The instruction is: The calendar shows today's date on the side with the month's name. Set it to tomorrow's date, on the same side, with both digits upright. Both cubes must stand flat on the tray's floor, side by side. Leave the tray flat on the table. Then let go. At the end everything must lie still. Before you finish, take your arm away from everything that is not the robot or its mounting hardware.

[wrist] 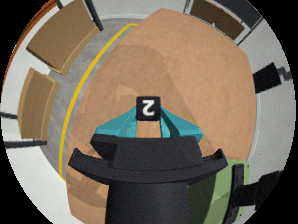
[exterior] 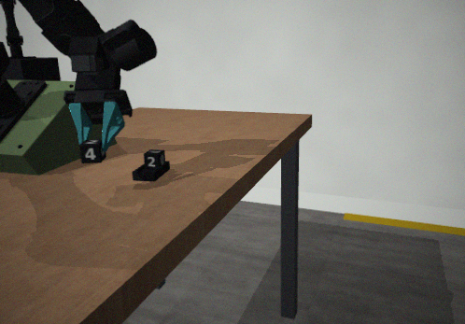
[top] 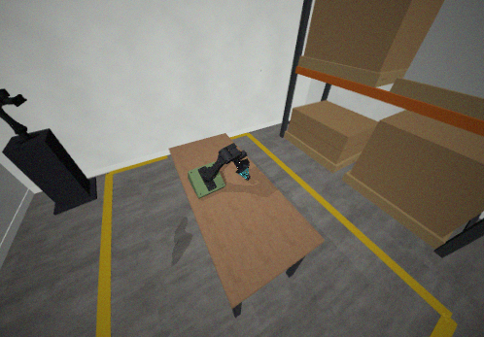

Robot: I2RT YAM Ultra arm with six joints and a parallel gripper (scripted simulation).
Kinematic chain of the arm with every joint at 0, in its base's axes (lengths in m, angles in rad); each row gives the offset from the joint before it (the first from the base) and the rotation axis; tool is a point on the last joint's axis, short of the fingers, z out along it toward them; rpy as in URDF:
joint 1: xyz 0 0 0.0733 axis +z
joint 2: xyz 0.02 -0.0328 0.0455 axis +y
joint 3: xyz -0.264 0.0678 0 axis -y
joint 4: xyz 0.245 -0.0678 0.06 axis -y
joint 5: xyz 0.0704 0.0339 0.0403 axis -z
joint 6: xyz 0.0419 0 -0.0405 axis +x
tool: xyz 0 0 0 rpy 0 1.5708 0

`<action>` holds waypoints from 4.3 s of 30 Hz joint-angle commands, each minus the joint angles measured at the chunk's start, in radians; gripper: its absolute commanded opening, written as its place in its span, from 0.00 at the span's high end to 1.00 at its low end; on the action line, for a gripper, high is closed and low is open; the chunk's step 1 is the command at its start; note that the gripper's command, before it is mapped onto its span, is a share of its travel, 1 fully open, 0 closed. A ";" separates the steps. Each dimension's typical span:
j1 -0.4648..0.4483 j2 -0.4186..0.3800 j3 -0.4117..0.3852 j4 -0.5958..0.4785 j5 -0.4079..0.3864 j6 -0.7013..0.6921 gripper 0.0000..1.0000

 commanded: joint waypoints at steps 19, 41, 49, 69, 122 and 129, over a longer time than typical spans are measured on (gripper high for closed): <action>0.012 -0.008 0.016 -0.025 0.019 0.015 0.73; 0.012 -0.008 0.016 -0.025 0.019 0.015 0.73; 0.012 -0.008 0.016 -0.025 0.019 0.015 0.73; 0.003 -0.020 0.037 -0.082 -0.015 0.033 0.73; -0.279 -0.087 0.515 -0.899 -0.758 0.071 0.73; -0.346 -0.039 0.618 -1.006 -0.887 0.031 0.73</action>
